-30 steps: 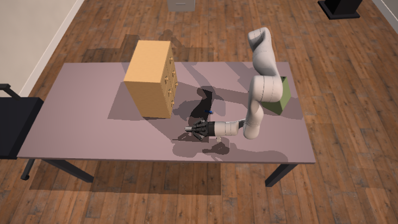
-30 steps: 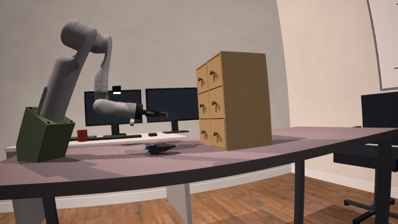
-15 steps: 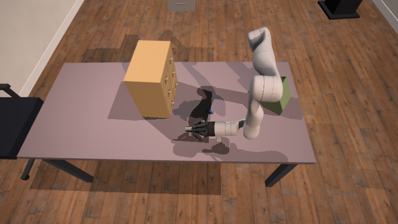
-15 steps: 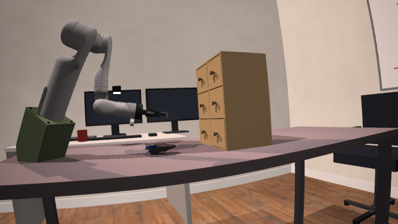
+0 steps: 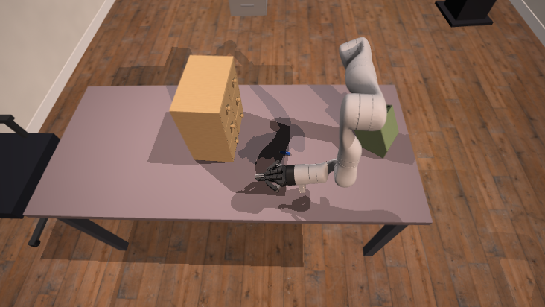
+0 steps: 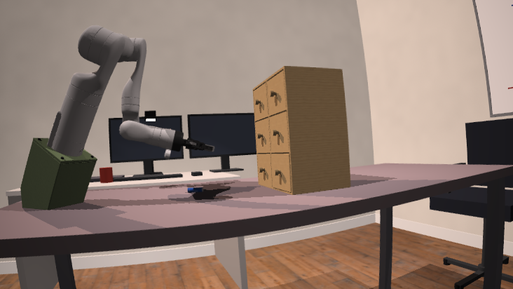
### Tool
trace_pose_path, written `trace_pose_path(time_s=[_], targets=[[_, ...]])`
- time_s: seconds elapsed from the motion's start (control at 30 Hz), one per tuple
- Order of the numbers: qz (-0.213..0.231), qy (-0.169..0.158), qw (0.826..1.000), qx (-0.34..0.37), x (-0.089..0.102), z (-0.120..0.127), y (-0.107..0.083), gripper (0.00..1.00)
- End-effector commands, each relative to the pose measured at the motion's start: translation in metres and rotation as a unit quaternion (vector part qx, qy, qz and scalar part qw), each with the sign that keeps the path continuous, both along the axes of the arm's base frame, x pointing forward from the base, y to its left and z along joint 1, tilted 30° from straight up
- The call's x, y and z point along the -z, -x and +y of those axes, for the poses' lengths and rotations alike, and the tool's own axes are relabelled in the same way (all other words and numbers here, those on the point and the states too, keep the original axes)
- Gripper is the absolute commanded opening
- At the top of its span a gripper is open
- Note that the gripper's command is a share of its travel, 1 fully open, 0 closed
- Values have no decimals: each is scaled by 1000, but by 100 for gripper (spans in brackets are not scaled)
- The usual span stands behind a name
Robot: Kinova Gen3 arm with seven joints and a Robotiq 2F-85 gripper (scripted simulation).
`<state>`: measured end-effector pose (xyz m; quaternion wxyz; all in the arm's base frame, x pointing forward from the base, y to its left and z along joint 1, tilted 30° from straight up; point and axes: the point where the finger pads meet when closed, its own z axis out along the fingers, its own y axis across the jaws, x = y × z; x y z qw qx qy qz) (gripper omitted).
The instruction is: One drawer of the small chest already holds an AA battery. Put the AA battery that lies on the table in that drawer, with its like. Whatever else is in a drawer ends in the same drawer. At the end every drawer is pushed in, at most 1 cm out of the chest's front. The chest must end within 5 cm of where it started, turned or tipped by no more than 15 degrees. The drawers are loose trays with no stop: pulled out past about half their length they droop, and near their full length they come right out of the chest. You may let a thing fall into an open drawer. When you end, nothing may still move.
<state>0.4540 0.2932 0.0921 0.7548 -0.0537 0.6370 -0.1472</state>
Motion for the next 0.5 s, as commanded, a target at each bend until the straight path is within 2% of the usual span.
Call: trace_pose_path(time_s=[0.0, 0.17, 0.37, 0.43, 0.47], targets=[[16, -11, 1000, 4, -9, 5, 4, 0], [68, -20, 997, 18, -13, 7, 13, 0], [151, -33, 987, 41, -19, 11, 27, 0], [151, -33, 987, 41, -19, 11, 27, 0], [166, -35, 984, 45, -21, 12, 30, 0]])
